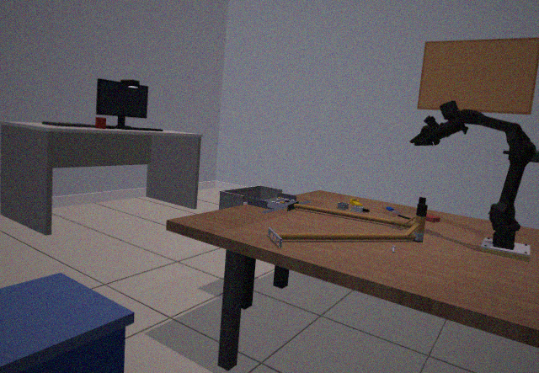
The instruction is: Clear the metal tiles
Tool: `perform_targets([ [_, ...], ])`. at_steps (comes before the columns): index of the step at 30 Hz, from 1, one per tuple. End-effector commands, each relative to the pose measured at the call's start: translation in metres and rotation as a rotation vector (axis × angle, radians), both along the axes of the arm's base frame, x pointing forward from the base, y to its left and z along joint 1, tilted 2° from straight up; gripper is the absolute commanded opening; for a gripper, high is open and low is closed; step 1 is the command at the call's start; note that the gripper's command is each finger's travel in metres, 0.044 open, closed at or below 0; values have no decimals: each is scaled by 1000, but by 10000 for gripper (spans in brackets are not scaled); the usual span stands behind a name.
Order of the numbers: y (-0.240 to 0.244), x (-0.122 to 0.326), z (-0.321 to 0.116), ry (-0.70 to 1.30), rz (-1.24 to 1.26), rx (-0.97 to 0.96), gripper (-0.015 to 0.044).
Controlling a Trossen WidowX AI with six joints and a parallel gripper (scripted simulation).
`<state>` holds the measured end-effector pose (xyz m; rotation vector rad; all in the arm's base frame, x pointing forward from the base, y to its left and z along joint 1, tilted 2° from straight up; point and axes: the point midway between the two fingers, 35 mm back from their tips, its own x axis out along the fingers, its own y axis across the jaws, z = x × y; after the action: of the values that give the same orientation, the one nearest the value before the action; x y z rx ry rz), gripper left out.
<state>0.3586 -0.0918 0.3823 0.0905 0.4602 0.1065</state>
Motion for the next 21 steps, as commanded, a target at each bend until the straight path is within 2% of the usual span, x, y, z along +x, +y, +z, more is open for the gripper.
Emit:
perform_targets([
  [1, 2, -15, 5, -29, -2, 7, 440],
  [21, 14, -76, 26, -171, -9, -12, 440],
])
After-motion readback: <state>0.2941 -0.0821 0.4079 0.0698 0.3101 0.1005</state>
